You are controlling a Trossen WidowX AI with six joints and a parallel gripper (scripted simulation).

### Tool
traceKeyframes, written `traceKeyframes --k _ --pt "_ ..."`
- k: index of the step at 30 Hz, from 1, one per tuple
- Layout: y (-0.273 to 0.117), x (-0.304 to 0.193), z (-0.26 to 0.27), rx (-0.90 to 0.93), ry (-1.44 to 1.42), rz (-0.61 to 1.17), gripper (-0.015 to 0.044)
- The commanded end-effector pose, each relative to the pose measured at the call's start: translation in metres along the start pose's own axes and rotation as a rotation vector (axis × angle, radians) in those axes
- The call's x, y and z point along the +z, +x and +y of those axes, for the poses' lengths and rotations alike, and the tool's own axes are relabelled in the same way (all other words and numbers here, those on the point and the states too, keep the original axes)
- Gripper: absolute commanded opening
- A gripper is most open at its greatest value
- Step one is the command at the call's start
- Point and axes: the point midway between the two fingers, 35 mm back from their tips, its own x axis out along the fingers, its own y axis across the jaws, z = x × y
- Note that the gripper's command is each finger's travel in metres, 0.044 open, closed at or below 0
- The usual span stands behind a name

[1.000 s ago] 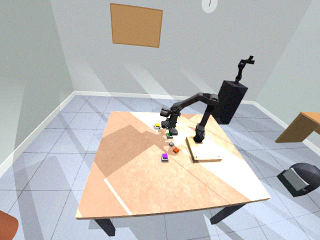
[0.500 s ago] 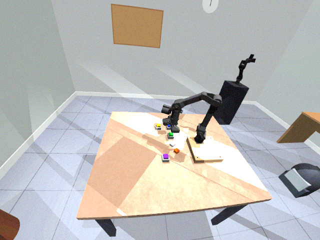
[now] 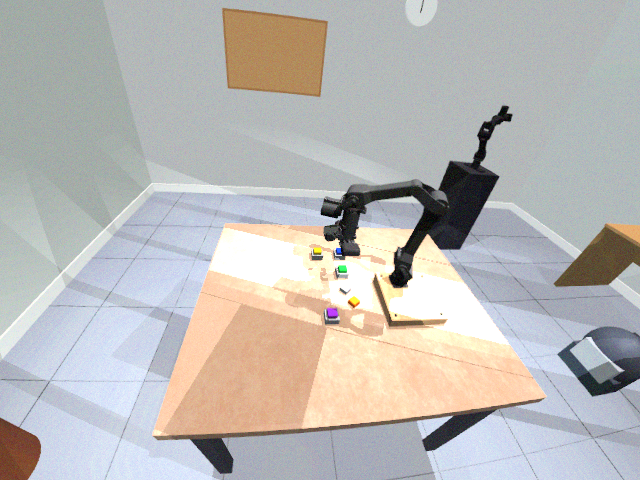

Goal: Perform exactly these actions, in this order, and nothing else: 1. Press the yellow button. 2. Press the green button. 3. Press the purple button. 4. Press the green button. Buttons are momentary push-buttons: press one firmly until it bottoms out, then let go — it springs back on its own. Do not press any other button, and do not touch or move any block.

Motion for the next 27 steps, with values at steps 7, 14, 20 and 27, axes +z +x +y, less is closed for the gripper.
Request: traceKeyframes --k 7,14,20,27 --pt "-0.007 0.054 0.117 0.008 -0.009 -0.014 0.0020" --pt "-0.005 0.056 0.201 0.020 -0.010 -0.012 0.0020" --pt "0.005 0.057 0.202 0.020 -0.010 -0.012 0.0020" --pt "0.056 0.057 0.202 0.021 -0.010 -0.012 0.0020"
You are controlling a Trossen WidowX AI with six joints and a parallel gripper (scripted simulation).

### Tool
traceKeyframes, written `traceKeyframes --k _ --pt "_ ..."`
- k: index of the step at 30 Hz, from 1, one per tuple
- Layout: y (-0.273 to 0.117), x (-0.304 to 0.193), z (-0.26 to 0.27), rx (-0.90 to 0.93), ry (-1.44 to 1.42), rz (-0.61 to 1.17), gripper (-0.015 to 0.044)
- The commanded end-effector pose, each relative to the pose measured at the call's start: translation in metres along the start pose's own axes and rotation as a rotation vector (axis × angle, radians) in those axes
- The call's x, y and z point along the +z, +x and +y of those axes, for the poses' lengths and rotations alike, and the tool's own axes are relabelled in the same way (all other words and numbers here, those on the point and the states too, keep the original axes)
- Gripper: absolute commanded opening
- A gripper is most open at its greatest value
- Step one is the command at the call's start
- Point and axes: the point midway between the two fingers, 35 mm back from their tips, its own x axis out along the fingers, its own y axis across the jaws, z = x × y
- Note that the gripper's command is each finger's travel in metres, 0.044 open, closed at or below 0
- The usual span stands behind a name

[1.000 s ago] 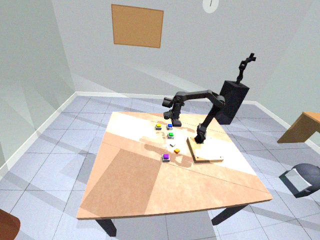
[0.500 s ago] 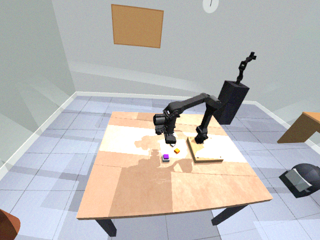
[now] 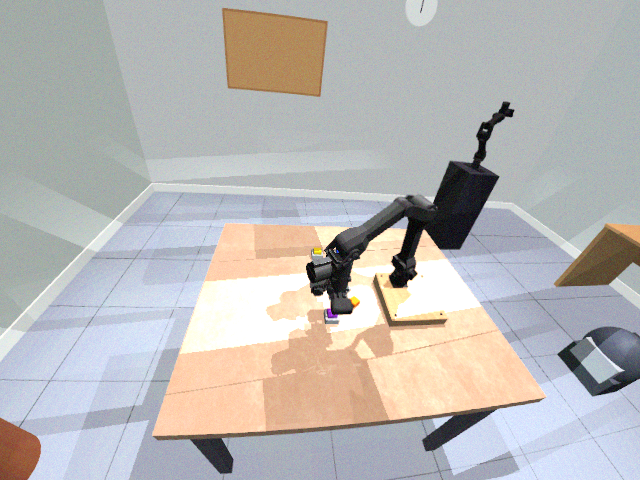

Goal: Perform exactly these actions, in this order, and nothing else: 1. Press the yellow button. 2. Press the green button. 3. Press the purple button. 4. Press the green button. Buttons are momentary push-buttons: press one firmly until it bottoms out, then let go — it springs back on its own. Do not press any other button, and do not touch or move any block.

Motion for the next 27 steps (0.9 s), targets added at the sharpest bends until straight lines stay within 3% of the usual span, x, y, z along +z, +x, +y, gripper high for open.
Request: traceKeyframes --k 1,27 --pt "0.011 -0.001 0.001 0.003 0.006 -0.005 0.0020" --pt "0.044 -0.001 0.001 0.003 0.006 -0.004 0.0020"
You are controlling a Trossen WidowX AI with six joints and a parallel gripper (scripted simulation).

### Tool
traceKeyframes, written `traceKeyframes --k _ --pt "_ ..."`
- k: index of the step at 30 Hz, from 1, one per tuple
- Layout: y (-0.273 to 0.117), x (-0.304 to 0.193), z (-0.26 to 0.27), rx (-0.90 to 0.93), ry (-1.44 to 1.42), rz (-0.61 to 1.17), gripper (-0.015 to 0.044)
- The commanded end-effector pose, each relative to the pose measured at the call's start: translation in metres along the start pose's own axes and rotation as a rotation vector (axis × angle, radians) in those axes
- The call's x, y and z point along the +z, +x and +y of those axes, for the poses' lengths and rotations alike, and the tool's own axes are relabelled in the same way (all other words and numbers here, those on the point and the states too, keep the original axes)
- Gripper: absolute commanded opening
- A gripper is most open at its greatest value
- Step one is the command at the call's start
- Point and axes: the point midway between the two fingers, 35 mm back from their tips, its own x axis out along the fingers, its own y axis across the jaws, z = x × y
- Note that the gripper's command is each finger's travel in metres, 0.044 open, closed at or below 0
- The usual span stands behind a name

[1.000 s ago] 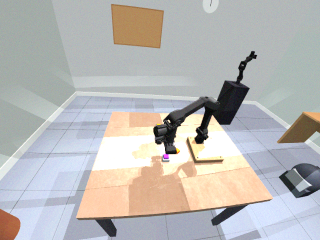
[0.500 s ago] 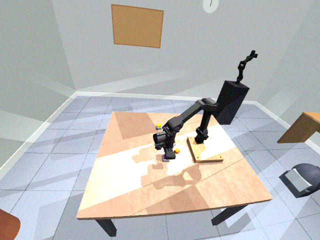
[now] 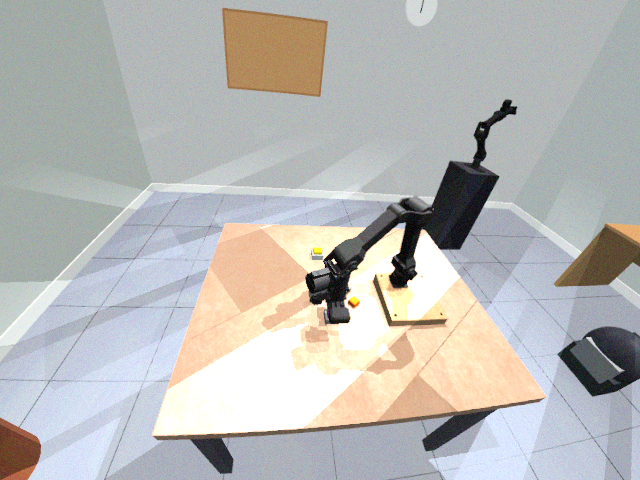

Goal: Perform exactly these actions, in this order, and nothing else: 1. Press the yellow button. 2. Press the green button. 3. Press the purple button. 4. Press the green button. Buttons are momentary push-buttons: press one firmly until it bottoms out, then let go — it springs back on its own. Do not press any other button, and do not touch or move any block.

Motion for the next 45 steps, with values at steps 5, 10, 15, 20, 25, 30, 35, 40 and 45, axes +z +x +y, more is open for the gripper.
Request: traceKeyframes --k 5,10,15,20,25,30,35,40,45 --pt "0.003 -0.002 0.000 -0.001 0.007 0.004 0.0020" --pt "0.003 -0.002 0.000 -0.001 0.007 0.004 0.0020" --pt "0.003 -0.002 0.000 -0.001 0.007 0.004 0.0020" --pt "-0.028 -0.001 0.000 -0.001 0.006 0.004 0.0020" --pt "-0.031 -0.001 0.000 -0.001 0.006 0.004 0.0020" --pt "-0.082 0.000 0.000 -0.001 0.006 0.004 0.0020" --pt "-0.092 -0.001 0.000 -0.001 0.006 0.004 0.0020" --pt "-0.094 0.001 -0.039 -0.007 0.007 0.002 0.0020" --pt "-0.096 -0.011 -0.112 -0.017 0.007 0.003 0.0020"
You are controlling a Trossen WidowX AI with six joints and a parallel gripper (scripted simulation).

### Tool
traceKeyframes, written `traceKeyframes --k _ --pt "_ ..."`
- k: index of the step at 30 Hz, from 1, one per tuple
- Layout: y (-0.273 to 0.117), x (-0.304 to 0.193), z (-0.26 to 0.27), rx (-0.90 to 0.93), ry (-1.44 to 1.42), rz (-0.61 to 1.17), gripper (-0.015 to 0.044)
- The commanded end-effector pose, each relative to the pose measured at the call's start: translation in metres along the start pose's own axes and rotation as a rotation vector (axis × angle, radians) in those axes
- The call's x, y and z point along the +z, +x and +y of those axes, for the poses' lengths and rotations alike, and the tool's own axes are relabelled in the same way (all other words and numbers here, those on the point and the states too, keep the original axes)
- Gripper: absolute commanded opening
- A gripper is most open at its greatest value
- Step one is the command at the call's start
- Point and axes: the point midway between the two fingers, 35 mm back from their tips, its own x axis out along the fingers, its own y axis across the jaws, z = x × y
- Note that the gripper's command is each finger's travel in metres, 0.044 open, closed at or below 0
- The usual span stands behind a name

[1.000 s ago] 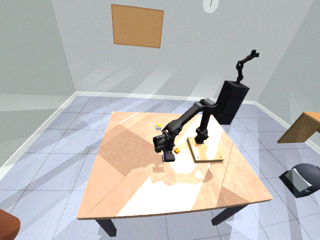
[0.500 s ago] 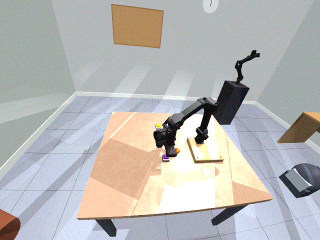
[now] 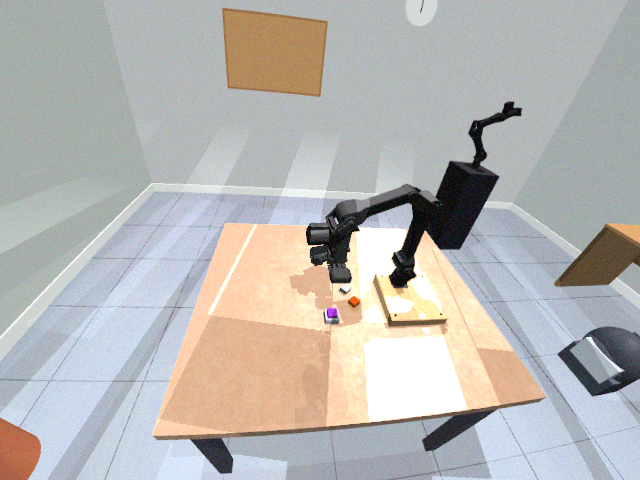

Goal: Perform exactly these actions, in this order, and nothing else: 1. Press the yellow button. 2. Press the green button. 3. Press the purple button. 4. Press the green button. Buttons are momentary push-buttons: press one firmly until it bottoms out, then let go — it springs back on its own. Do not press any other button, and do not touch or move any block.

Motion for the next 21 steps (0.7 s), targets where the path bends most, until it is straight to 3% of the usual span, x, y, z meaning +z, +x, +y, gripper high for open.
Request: traceKeyframes --k 1,9,16,21 --pt "-0.001 -0.015 -0.054 -0.010 0.002 0.004 0.0020" --pt "0.001 -0.070 -0.142 -0.012 0.003 0.010 0.0020" --pt "0.004 -0.075 -0.148 -0.011 0.003 0.010 0.0020" --pt "0.061 -0.076 -0.148 -0.011 0.003 0.010 0.0020"
